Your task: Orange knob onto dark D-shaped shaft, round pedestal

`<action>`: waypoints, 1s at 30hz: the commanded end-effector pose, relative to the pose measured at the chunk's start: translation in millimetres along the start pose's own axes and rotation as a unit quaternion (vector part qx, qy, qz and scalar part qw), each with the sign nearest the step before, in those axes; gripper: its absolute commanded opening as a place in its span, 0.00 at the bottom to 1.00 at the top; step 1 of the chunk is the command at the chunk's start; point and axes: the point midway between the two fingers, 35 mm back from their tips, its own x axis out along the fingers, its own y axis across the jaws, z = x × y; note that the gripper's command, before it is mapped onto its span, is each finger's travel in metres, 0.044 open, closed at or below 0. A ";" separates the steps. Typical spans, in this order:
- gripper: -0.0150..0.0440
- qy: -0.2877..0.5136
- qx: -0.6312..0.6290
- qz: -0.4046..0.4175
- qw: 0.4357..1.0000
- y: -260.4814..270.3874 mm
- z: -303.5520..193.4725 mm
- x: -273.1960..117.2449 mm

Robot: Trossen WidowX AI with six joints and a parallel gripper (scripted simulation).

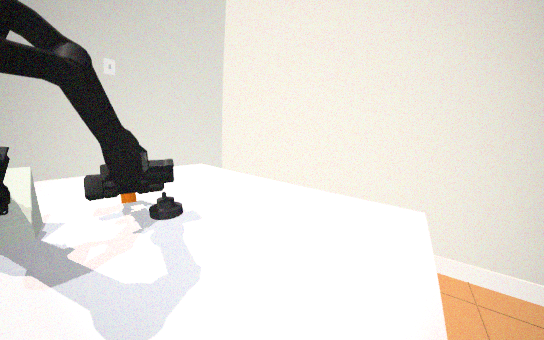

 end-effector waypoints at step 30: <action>0.69 -0.010 0.002 -0.001 1.000 0.2 -1.1 -1.1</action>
